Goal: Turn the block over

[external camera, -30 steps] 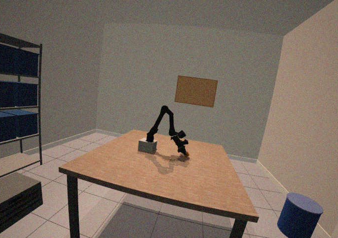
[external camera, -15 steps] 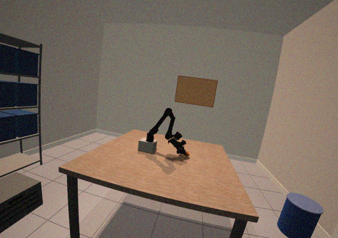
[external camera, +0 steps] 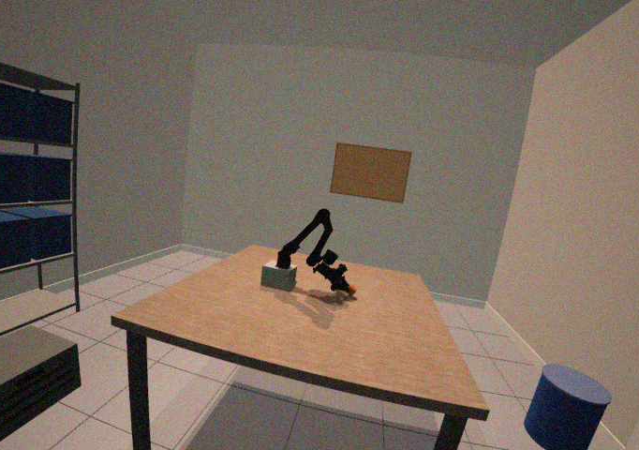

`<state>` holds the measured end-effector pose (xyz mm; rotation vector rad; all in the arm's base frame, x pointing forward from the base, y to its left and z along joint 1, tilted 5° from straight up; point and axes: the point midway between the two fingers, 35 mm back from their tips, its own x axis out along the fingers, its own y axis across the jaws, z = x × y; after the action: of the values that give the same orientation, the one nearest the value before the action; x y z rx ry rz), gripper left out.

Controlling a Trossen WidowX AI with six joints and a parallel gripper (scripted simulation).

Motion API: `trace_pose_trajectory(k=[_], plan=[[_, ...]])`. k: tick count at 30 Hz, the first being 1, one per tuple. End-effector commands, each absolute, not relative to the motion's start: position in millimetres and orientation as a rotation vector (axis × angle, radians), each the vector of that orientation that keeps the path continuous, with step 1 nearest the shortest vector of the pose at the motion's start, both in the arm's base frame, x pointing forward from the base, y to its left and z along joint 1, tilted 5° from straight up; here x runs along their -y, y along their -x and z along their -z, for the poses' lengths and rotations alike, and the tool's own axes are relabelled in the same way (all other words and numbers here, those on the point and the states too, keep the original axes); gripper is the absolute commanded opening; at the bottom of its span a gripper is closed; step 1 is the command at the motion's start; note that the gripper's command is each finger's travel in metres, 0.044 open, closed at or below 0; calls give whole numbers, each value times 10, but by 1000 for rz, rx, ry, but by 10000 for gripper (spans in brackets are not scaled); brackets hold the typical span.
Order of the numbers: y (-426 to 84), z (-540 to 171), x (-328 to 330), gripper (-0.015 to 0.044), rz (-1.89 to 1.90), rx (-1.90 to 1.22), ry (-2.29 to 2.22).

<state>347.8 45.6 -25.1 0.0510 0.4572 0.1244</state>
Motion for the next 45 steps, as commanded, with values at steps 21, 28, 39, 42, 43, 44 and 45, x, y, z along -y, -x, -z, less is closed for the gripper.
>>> trace_pose_trajectory(k=[21,28,39,42,43,44,45], plan=[[-3450,261,-447,289,-119,-455,-55],[-3450,261,-447,440,-119,-455,-55],[-3450,261,-447,440,-119,-455,-55],[-3450,261,-447,440,-119,-455,-55],[-3450,261,-447,440,-119,-455,-55],[-3450,261,-447,440,-119,-455,-55],[-3450,261,-447,440,-119,-455,-55]])
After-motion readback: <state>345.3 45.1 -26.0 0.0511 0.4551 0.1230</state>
